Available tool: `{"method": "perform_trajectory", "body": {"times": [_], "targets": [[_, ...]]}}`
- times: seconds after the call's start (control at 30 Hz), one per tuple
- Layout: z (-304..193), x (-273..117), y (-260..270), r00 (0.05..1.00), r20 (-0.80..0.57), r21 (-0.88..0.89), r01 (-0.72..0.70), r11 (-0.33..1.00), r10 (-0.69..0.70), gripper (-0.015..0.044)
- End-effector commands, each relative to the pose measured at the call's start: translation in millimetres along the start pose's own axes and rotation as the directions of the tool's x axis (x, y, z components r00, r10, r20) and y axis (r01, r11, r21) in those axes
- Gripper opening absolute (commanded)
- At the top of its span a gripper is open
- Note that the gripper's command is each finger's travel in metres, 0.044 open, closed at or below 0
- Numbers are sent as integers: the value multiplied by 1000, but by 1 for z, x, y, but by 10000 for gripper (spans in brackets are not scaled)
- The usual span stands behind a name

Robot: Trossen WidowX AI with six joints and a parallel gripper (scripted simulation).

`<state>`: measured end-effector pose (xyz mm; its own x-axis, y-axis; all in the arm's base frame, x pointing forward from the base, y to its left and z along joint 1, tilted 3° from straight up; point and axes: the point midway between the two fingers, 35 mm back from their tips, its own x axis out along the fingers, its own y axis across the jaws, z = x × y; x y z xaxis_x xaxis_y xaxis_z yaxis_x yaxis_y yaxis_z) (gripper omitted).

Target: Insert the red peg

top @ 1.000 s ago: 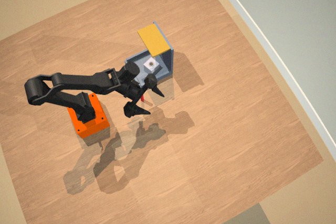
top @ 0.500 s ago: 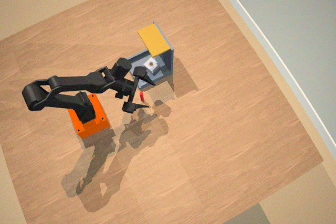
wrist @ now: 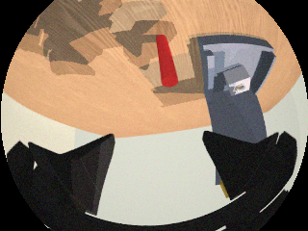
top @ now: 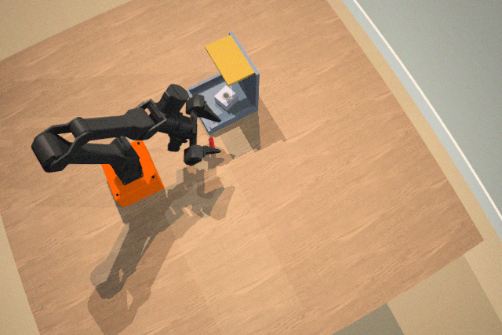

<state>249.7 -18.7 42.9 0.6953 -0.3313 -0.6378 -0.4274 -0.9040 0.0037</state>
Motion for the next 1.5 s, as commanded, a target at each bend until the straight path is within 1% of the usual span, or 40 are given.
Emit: {"method": "perform_trajectory", "body": {"times": [0.0, 0.2, 0.23, 0.63, 1.47], "targets": [[2, -1, -2, 1000, 3, -18, 8, 1000, -8, 387], [3, -1, -7, 1000, 3, -18, 8, 1000, -8, 230], [3, -1, -7, 1000, 3, -18, 8, 1000, -8, 220], [3, 1, -9, 1000, 3, -18, 8, 1000, -8, 220], [32, 29, -12, 1000, 3, -18, 8, 1000, -8, 220]]}}
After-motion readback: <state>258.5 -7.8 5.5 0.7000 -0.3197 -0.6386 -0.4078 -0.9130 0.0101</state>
